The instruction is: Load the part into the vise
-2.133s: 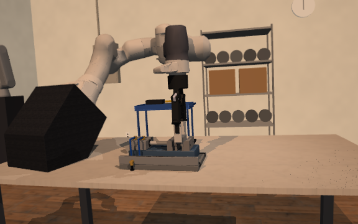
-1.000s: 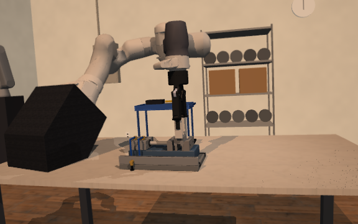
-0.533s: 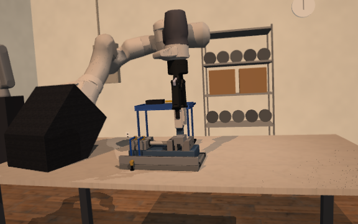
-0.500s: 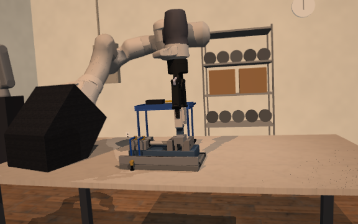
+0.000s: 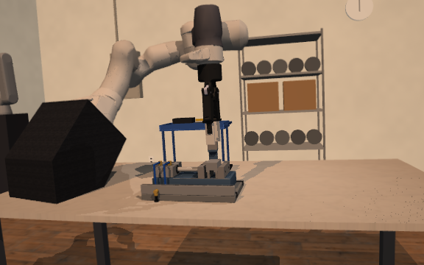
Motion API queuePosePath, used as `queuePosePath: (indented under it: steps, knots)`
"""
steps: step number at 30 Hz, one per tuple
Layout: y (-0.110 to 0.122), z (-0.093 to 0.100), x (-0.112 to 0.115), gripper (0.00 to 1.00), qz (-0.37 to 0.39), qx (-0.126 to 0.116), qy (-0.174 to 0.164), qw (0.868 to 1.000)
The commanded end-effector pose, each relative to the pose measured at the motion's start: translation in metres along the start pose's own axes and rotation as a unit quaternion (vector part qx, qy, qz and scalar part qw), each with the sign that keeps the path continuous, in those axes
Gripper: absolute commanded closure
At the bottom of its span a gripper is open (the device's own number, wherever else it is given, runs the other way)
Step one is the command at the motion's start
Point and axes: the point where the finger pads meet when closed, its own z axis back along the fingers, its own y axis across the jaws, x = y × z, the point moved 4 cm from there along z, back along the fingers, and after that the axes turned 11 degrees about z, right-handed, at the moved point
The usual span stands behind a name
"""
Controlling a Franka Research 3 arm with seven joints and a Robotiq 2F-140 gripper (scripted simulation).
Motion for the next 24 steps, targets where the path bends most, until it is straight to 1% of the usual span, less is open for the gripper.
queuePosePath:
  steps: [1,2,3,24]
  knots:
    - [0.0010,0.0016,-0.0020,0.53,-0.004,0.003,0.002,1.000]
    - [0.0010,0.0016,-0.0020,0.53,-0.004,0.003,0.002,1.000]
    - [0.0010,0.0016,-0.0020,1.00,-0.004,0.003,0.002,1.000]
    - [0.0010,0.0016,-0.0020,1.00,-0.004,0.003,0.002,1.000]
